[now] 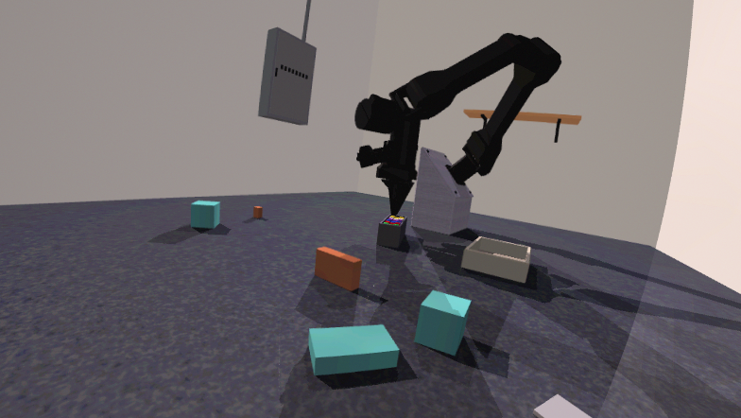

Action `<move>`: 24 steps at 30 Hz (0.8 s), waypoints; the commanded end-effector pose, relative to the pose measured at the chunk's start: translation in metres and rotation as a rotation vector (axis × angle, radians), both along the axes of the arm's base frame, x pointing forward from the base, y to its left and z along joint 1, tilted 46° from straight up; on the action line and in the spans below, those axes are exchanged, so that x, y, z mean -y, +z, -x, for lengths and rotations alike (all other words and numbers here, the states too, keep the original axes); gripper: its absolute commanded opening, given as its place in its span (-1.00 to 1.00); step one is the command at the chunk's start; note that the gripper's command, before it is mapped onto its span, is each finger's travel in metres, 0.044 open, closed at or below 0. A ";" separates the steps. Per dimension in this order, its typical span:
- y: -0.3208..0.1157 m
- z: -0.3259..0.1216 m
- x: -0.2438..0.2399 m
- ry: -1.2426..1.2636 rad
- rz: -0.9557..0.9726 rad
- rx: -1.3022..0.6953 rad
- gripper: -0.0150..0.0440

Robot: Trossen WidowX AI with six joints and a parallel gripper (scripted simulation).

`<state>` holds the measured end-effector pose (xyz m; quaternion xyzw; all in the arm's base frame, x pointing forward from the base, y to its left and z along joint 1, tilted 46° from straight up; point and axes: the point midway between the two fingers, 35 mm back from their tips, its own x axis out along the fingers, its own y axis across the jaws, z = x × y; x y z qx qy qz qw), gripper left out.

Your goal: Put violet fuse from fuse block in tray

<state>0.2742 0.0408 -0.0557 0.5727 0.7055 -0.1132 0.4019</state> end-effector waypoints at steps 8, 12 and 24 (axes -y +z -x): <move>-0.003 0.003 -0.005 0.000 -0.006 -0.010 -0.27; -0.003 0.003 -0.005 0.000 -0.006 -0.010 -0.27; -0.008 0.003 -0.011 0.000 -0.006 -0.010 -0.27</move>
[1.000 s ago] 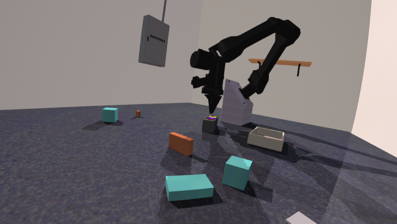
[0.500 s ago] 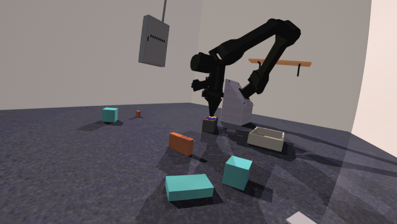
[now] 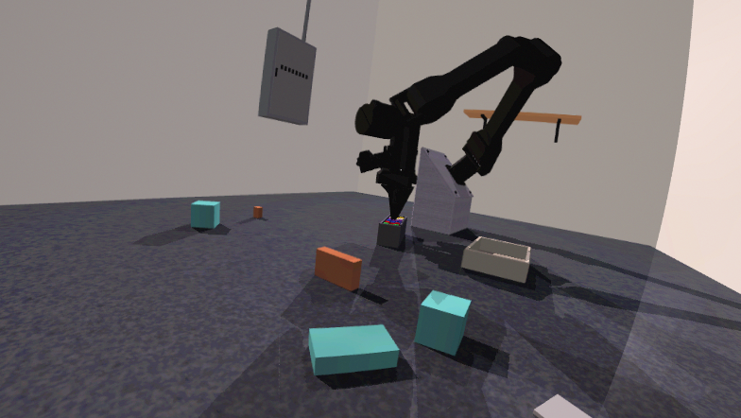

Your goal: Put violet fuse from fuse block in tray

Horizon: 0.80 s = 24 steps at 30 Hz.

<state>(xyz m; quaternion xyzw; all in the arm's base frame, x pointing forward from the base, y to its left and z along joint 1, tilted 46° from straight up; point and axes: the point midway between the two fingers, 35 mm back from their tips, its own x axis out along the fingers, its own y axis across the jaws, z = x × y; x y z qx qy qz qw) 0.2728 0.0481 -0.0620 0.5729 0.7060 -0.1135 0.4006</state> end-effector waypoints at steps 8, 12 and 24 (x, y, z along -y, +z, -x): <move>-0.004 0.002 -0.005 0.000 -0.005 -0.008 -0.27; -0.004 0.002 -0.005 0.000 -0.005 -0.008 -0.27; -0.004 0.001 -0.004 0.003 -0.001 -0.004 -0.49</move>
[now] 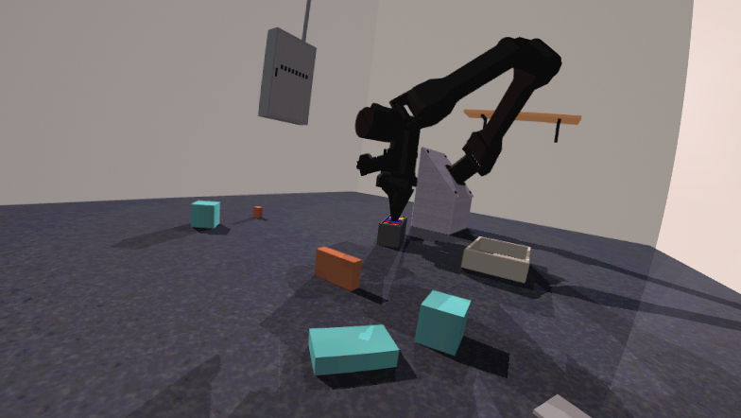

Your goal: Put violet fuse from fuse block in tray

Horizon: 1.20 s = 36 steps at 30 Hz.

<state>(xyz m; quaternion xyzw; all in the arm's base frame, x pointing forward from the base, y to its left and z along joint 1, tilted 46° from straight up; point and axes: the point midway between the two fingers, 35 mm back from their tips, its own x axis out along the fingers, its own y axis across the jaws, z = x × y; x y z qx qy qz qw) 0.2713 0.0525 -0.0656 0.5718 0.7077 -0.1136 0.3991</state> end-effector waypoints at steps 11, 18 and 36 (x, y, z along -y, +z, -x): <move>0.003 0.000 0.003 0.000 0.000 0.000 -0.49; 0.005 -0.001 0.006 -0.001 0.000 -0.001 -0.49; 0.011 -0.001 0.012 -0.001 0.000 -0.001 -0.49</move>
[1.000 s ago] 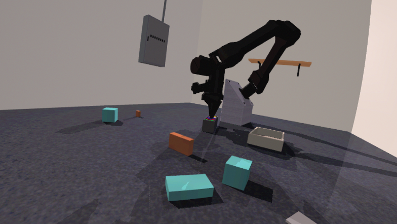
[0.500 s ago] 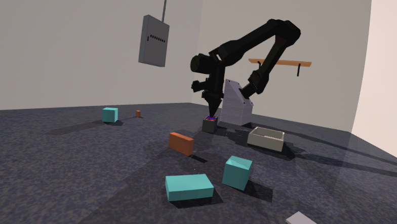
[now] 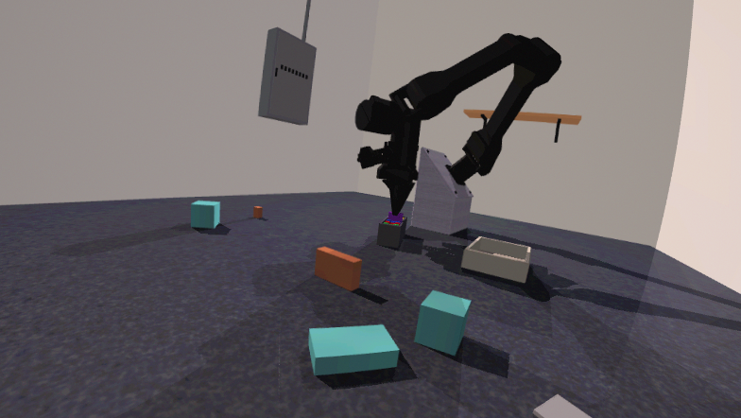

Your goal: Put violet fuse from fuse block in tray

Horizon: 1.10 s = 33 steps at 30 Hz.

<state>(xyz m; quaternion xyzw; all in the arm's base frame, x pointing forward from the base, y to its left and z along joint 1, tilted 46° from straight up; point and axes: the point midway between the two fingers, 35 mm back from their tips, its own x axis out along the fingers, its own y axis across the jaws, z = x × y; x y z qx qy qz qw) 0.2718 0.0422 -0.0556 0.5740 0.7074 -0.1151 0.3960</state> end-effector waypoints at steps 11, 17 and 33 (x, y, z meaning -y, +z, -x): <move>0.005 -0.001 0.005 0.004 0.003 0.003 -0.49; 0.007 -0.001 0.008 0.003 0.003 0.003 -0.49; 0.013 -0.001 0.013 0.003 0.002 0.002 -0.49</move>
